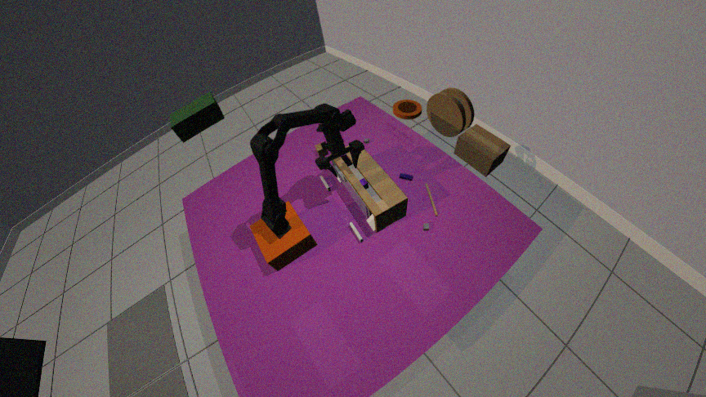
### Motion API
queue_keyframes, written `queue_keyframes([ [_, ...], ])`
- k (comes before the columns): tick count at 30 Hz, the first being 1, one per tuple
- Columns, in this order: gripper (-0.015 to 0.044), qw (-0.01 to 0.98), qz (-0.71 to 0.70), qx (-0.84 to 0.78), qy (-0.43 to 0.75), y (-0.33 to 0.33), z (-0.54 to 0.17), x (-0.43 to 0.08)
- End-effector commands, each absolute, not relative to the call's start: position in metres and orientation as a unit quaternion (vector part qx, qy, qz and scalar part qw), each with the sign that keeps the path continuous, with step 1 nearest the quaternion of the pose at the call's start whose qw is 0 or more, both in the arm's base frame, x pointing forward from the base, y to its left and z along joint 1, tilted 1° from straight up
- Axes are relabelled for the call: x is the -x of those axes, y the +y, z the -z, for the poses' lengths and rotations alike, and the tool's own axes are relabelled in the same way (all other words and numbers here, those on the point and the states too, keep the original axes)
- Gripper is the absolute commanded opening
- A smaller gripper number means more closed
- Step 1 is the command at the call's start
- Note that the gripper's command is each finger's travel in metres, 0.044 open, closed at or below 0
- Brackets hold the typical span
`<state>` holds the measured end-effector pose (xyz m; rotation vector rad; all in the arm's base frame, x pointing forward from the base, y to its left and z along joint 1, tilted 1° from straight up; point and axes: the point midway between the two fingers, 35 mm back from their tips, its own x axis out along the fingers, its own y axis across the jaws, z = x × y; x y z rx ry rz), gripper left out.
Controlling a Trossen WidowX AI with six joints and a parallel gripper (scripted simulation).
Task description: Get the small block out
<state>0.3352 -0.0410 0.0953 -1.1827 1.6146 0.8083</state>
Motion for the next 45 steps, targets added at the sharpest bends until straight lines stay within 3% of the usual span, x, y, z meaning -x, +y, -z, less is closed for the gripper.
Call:
queue_keyframes([
  [1, 0.04, 0.467, -0.332, 0.487, 0.659, -0.041, -0.092, -0.336],
  [45, 0.04, 0.467, -0.332, 0.487, 0.659, -0.042, -0.02, -0.332],
])
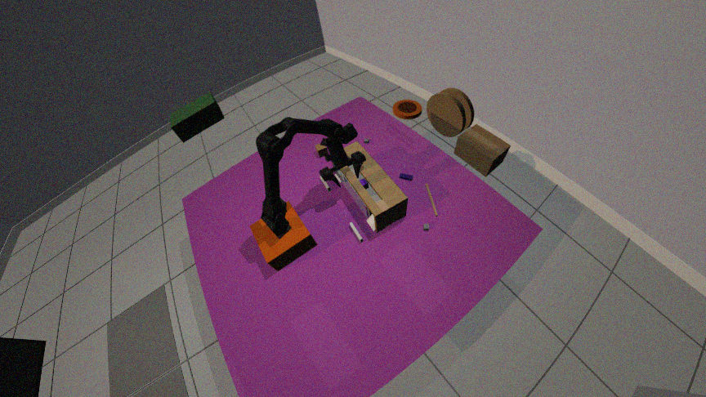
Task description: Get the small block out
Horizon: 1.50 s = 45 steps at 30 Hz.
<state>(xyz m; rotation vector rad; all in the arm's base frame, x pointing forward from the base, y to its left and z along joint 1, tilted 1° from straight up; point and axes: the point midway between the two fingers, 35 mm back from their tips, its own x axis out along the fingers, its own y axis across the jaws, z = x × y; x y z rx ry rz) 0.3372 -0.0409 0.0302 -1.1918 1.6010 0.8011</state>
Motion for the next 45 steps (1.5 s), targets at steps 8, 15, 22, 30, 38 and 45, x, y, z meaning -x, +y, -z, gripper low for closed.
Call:
queue_keyframes([
  [8, 0.04, 0.472, -0.33, 0.486, 0.657, -0.041, -0.023, -0.334],
  [15, 0.04, 0.472, -0.33, 0.487, 0.657, -0.055, -0.023, -0.329],
  [22, 0.04, 0.471, -0.33, 0.487, 0.658, -0.071, -0.023, -0.324],
  [30, 0.04, 0.471, -0.329, 0.487, 0.658, -0.088, -0.023, -0.318],
  [38, 0.04, 0.47, -0.329, 0.487, 0.658, -0.106, -0.023, -0.313],
  [45, 0.04, 0.47, -0.329, 0.488, 0.659, -0.123, -0.024, -0.307],
])
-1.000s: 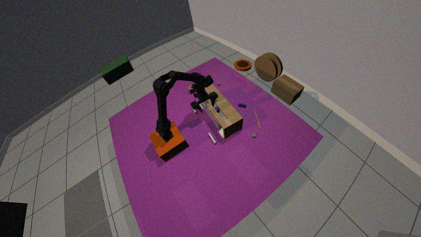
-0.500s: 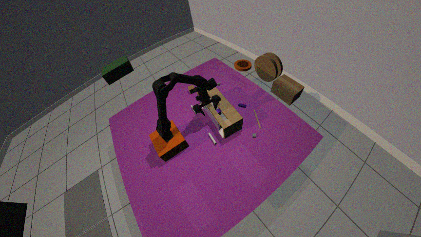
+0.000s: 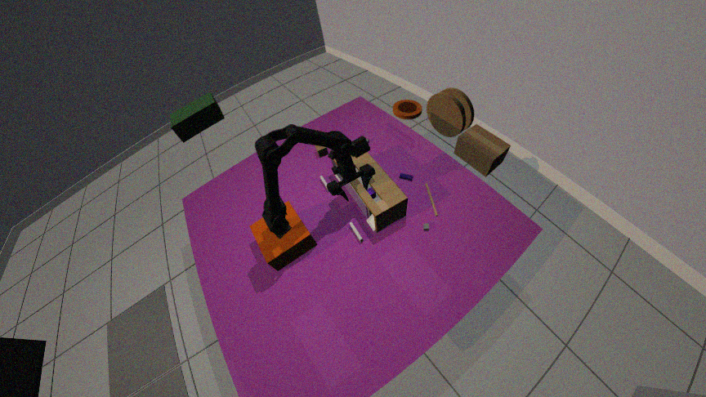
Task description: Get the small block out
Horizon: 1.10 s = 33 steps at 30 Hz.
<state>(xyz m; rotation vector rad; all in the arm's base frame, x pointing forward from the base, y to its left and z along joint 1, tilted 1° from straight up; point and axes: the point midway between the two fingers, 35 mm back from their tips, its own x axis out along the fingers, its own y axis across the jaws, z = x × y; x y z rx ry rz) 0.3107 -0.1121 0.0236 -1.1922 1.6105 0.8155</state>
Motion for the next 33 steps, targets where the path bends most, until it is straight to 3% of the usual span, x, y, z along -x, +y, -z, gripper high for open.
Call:
queue_keyframes([
  [1, 0.04, 0.47, -0.329, 0.488, 0.659, -0.125, -0.024, -0.307],
  [33, 0.04, 0.468, -0.327, 0.488, 0.66, -0.187, -0.04, -0.288],
])
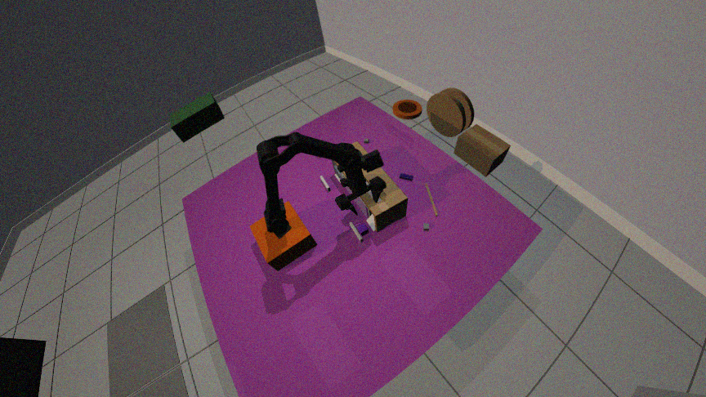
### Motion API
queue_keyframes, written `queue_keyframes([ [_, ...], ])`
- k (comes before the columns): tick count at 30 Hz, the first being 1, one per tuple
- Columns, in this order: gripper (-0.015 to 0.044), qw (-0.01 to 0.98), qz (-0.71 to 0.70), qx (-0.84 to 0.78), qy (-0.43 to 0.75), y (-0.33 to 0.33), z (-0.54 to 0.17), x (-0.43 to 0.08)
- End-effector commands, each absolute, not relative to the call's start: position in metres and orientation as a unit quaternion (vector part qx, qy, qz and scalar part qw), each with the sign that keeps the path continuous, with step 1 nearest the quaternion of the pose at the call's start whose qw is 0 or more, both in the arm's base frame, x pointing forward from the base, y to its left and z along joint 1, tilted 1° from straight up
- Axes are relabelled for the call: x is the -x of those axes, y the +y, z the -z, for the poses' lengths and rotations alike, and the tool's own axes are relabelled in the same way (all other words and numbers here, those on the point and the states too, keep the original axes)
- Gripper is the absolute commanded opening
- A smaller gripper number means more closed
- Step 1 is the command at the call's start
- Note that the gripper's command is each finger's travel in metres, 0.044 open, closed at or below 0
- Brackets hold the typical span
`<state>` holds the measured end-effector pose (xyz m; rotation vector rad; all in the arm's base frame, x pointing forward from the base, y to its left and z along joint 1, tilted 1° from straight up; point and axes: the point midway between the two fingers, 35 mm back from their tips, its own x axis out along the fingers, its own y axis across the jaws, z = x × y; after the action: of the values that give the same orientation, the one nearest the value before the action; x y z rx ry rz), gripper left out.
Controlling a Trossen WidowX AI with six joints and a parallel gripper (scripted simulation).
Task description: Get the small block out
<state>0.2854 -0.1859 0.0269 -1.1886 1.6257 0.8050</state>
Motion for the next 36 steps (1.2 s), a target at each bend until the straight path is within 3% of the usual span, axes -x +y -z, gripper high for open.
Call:
queue_keyframes([
  [1, 0.04, 0.468, -0.326, 0.488, 0.66, -0.187, -0.05, -0.288],
  [5, 0.04, 0.469, -0.325, 0.487, 0.661, -0.184, -0.088, -0.287],
  [13, 0.04, 0.468, -0.327, 0.488, 0.66, -0.184, -0.085, -0.287],
  [16, 0.0321, 0.494, -0.282, 0.494, 0.658, -0.205, -0.097, -0.29],
  [18, 0.0285, 0.537, -0.231, 0.455, 0.672, -0.208, -0.098, -0.288],
  [28, 0.0285, 0.708, 0.058, 0.161, 0.685, -0.211, -0.097, -0.274],
  [36, 0.0285, 0.734, 0.298, -0.156, 0.591, -0.213, -0.097, -0.262],
])
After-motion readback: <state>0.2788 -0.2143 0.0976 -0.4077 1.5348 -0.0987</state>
